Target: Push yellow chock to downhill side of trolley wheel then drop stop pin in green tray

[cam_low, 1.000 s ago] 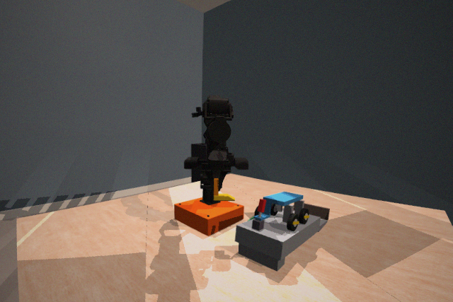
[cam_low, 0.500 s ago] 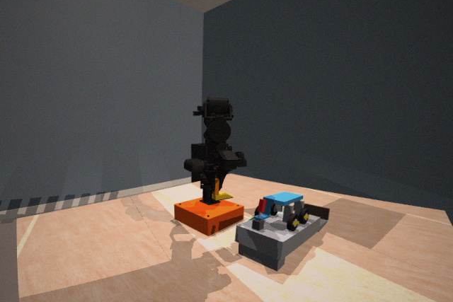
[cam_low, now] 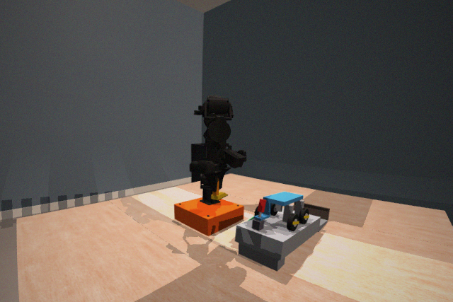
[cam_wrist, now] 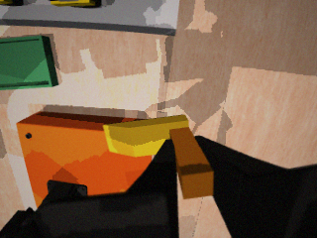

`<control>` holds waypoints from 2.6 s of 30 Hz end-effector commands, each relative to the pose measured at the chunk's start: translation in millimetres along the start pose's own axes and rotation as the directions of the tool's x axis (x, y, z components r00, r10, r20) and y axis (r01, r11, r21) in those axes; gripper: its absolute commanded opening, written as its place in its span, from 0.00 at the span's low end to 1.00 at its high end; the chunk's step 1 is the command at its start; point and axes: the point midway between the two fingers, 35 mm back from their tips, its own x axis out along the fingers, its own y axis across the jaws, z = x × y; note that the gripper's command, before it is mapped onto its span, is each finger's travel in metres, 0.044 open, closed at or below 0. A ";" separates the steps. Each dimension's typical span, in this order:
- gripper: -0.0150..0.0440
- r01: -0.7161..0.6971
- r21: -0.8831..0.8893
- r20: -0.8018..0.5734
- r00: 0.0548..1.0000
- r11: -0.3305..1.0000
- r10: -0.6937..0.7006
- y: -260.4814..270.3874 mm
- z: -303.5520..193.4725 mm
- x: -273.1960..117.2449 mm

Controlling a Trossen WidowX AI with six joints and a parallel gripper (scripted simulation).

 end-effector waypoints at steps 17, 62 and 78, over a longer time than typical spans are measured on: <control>0.25 -0.002 -0.632 0.004 1.000 0.775 0.006 0.3 0.7 0.0; 0.25 0.002 -0.977 0.006 1.000 0.212 0.014 59.4 32.0 4.5; 0.25 0.004 -0.977 0.008 1.000 0.212 0.018 112.7 59.6 7.7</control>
